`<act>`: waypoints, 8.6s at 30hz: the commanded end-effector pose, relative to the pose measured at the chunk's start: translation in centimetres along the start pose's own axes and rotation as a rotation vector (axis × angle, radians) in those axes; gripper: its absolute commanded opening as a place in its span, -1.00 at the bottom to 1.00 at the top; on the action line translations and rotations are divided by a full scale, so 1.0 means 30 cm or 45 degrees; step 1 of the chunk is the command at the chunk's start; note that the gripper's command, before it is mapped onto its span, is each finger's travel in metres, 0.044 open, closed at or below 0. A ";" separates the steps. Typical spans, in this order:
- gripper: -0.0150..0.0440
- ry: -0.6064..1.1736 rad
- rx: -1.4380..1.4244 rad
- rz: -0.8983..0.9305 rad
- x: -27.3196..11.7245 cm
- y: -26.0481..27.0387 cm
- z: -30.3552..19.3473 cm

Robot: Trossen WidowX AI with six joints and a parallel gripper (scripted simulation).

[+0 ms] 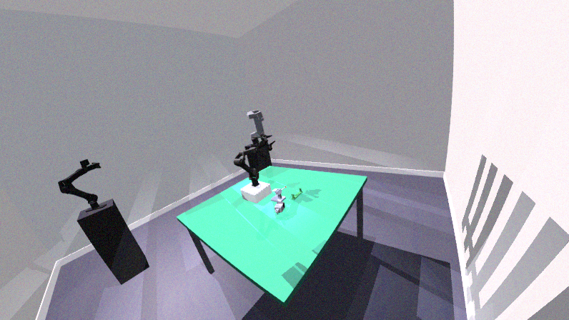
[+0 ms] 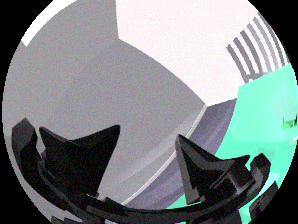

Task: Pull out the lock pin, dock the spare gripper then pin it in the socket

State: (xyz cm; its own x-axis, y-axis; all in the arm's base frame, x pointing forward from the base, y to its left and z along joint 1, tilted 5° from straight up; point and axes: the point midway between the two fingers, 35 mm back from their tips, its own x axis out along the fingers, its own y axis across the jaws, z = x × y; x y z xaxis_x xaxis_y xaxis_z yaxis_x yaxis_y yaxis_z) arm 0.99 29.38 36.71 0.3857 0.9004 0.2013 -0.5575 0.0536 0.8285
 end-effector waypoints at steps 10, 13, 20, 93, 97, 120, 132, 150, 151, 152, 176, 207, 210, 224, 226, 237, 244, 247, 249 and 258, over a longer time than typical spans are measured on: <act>0.53 0.483 -1.392 -0.718 0.190 -0.540 0.135; 0.53 0.728 -1.601 -0.864 0.167 -0.684 0.199; 0.53 1.433 -1.827 -1.037 0.004 -0.974 0.350; 0.35 2.347 -1.508 -0.662 -0.472 -1.557 0.284; -0.01 2.347 -1.508 -0.662 -0.472 -1.557 0.284; -0.49 2.173 -1.477 -0.601 -0.447 -1.536 0.296; -0.49 2.128 -1.471 -0.574 -0.425 -1.529 0.292; -0.49 2.126 -1.472 -0.566 -0.381 -1.517 0.280; -0.49 2.126 -1.472 -0.566 -0.381 -1.517 0.280; -0.49 2.126 -1.472 -0.566 -0.379 -1.517 0.279; -0.49 2.135 -1.464 -0.563 -0.317 -1.512 0.244; -0.49 2.149 -1.442 -0.556 -0.233 -1.484 0.208; -0.49 2.151 -1.440 -0.555 -0.225 -1.481 0.205; -0.49 2.180 -1.411 -0.534 -0.230 -1.419 0.220; -0.49 2.186 -1.405 -0.532 -0.230 -1.409 0.222; -0.49 2.213 -1.378 -0.521 -0.242 -1.404 0.214; -0.49 2.209 -1.376 -0.527 -0.204 -1.416 0.244; -0.49 2.206 -1.375 -0.530 -0.179 -1.425 0.263; -0.49 2.204 -1.374 -0.533 -0.163 -1.430 0.276; -0.49 2.193 -1.370 -0.547 -0.092 -1.459 0.333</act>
State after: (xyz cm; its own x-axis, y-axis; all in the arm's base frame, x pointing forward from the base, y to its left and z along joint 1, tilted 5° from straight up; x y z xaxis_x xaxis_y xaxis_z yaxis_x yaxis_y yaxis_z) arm 30.92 19.90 4.93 0.0054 0.1223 -0.9925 -0.9964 -0.0833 -0.0157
